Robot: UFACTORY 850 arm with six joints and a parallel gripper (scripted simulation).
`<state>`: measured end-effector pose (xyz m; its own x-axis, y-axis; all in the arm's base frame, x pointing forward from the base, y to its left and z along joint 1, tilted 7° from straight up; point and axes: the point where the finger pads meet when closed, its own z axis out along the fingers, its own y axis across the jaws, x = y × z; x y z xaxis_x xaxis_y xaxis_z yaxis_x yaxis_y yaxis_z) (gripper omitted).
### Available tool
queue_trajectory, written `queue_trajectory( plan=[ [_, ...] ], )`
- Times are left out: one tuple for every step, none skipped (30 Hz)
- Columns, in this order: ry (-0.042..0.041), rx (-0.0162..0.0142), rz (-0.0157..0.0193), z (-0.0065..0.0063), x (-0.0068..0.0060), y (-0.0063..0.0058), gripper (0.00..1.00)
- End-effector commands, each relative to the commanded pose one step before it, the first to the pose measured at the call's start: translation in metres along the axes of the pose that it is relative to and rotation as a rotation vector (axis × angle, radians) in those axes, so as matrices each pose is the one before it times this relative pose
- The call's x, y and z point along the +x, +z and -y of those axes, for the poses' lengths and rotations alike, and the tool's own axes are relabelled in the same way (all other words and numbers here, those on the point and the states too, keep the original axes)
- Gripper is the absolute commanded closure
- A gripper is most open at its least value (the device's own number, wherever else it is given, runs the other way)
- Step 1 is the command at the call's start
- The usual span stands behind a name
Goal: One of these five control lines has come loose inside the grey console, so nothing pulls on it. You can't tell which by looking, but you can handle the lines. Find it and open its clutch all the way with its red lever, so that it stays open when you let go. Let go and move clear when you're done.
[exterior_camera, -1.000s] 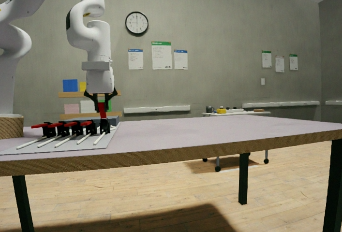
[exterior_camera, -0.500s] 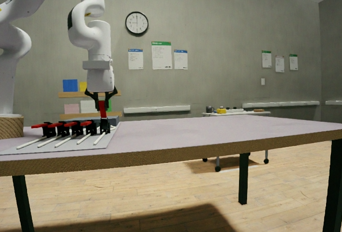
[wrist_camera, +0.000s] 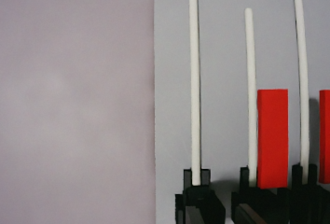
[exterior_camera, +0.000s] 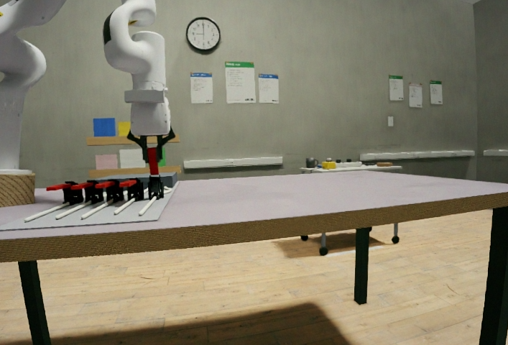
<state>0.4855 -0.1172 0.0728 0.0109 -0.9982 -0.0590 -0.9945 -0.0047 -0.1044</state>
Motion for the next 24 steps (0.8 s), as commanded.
queue_trajectory(
  plan=[
    [0.00001,-0.00048,0.00002,0.00015,-0.00395,-0.00095,1.0],
    [0.0,0.0,0.0,0.0,-0.0007,-0.00003,1.0],
    [0.0,0.0,0.0,0.0,0.0,0.0,1.0],
    [0.0,0.0,0.0,0.0,0.0,0.0,1.0],
    [0.0,0.0,0.0,0.0,-0.00144,-0.00007,1.0],
    [0.0,0.0,0.0,0.0,-0.002,-0.0001,1.0],
    [0.0,0.0,0.0,0.0,-0.00218,-0.0001,1.0],
    [0.0,0.0,0.0,0.0,-0.00194,-0.00009,1.0],
    [0.0,0.0,0.0,0.0,-0.00138,-0.00007,1.0],
    [0.0,0.0,0.0,0.0,-0.00067,-0.00003,1.0],
    [0.0,0.0,0.0,0.0,-0.00012,-0.00001,1.0],
    [0.0,0.0,0.0,0.0,-0.00012,0.00001,1.0],
    [0.0,0.0,0.0,0.0,-0.00069,0.00006,1.0],
    [0.0,0.0,0.0,0.0,-0.00141,0.00012,1.0],
    [0.0,0.0,0.0,0.0,-0.00197,0.00016,1.0],
    [0.0,0.0,0.0,0.0,-0.00218,0.00018,1.0],
    [0.0,0.0,0.0,0.0,-0.00196,0.00016,1.0],
    [0.0,0.0,0.0,0.0,-0.0014,0.00012,1.0],
    [0.0,0.0,0.0,0.0,-0.00068,0.00006,1.0],
    [0.0,0.0,0.0,0.0,0.0,0.0,1.0],
    [0.0,0.0,0.0,0.0,0.0,0.0,1.0],
    [0.0,0.0,0.0,0.0,-0.00012,0.00001,1.0],
    [0.0,0.0,0.0,0.0,-0.00012,0.00003,1.0],
    [0.0,0.0,0.0,0.0,-0.00067,0.00015,1.0]
  ],
)
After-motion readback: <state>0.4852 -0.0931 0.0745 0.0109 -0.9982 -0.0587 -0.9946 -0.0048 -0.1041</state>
